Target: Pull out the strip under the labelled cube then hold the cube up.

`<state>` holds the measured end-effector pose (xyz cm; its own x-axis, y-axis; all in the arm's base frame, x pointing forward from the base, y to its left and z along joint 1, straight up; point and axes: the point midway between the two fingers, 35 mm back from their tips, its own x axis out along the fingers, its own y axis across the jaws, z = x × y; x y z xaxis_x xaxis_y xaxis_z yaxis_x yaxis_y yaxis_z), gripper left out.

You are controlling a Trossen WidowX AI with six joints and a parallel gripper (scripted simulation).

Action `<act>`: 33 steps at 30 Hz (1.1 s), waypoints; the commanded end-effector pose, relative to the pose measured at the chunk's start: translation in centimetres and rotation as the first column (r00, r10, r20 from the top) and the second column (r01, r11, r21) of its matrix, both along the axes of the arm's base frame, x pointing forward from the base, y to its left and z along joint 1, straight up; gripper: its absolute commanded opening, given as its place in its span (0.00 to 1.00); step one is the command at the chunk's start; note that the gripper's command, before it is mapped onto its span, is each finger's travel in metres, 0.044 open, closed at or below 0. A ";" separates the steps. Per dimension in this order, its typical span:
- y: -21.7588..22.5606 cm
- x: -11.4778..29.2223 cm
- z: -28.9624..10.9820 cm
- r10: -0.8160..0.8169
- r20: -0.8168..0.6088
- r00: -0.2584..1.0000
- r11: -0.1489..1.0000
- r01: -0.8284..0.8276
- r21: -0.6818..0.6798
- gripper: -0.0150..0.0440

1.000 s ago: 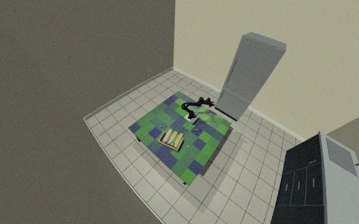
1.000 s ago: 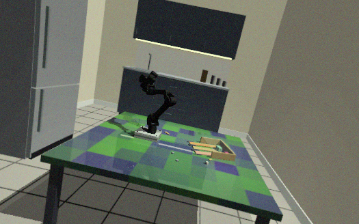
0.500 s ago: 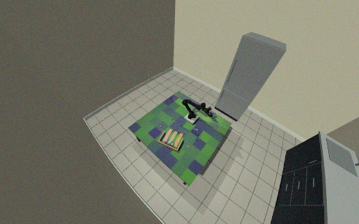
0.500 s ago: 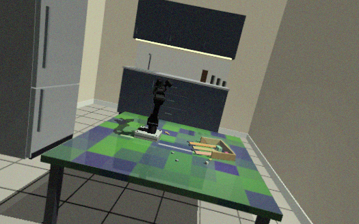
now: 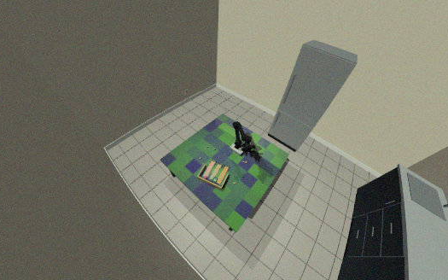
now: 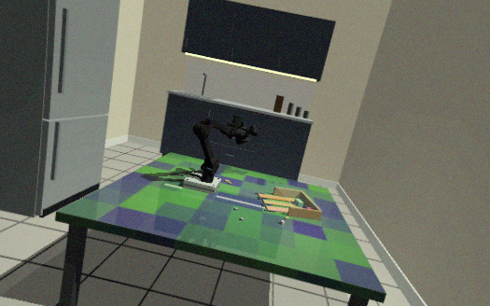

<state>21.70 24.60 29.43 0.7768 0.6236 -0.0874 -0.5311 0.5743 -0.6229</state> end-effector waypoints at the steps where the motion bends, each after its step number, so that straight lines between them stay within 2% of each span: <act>1: -3.2 3.4 -2.1 -0.125 -0.120 0.985 0.992 0.128 0.015 0.93; 5: -7.9 6.7 -4.3 -0.274 -0.262 0.925 0.955 0.294 0.040 0.93; 10: -14.4 9.2 -7.1 -0.431 -0.441 0.788 0.858 0.508 0.069 0.93; 18: -25.1 9.5 -11.1 -0.545 -0.697 0.466 0.573 0.814 0.096 0.93; 20: -25.9 9.3 -11.5 -0.544 -0.717 0.436 0.541 0.835 0.097 0.93; 33: -25.9 9.3 -11.5 -0.544 -0.717 0.436 0.541 0.835 0.097 0.93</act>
